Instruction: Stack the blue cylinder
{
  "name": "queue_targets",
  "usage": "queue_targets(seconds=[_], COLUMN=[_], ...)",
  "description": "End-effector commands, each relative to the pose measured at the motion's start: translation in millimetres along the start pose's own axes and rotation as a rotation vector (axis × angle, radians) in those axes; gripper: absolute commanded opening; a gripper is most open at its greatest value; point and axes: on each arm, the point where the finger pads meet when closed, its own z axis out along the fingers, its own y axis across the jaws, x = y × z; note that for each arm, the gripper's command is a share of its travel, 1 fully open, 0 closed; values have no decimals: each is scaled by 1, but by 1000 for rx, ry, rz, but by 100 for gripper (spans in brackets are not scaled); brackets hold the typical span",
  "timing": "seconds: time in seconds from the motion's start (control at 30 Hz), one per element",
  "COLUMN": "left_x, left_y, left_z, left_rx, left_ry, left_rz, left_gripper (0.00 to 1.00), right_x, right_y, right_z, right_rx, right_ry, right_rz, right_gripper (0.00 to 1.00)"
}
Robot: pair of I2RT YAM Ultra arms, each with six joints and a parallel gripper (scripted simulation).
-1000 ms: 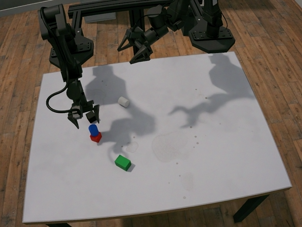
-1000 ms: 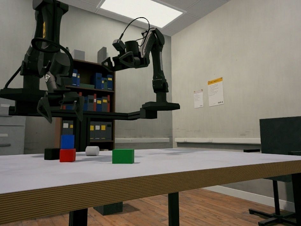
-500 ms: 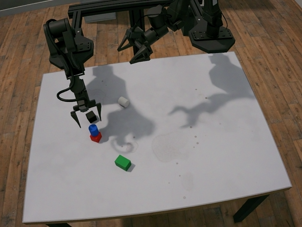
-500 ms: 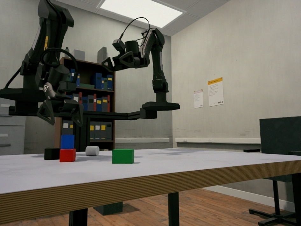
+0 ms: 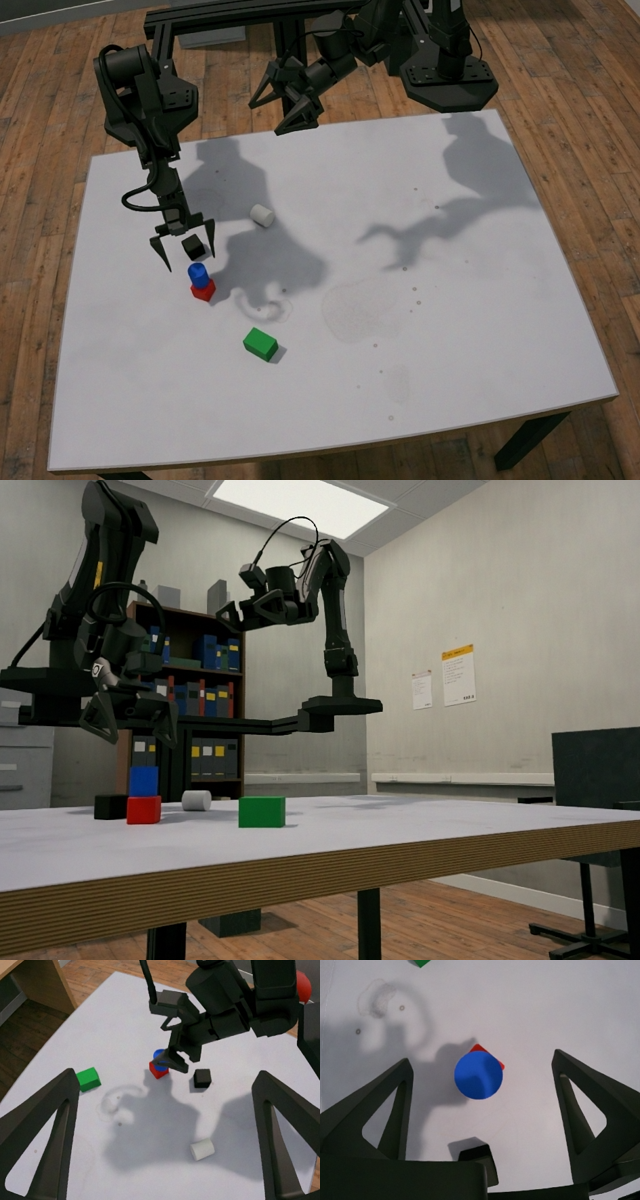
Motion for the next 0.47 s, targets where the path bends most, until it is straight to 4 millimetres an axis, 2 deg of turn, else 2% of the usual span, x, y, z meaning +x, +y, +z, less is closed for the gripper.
queue_targets(seconds=[0.0, 0.43], left_x=[-10, -10], left_y=[0, 0], left_z=[-1, -1], left_rx=[-6, -6], left_ry=[-36, -36], left_rz=[-4, -4], left_gripper=[100, 100], right_x=[-5, -9], right_y=[4, 1], right_z=[-4, -2], right_rx=[-8, -1], right_ry=[-25, -35], right_rz=[-14, -10], right_gripper=[100, 100])
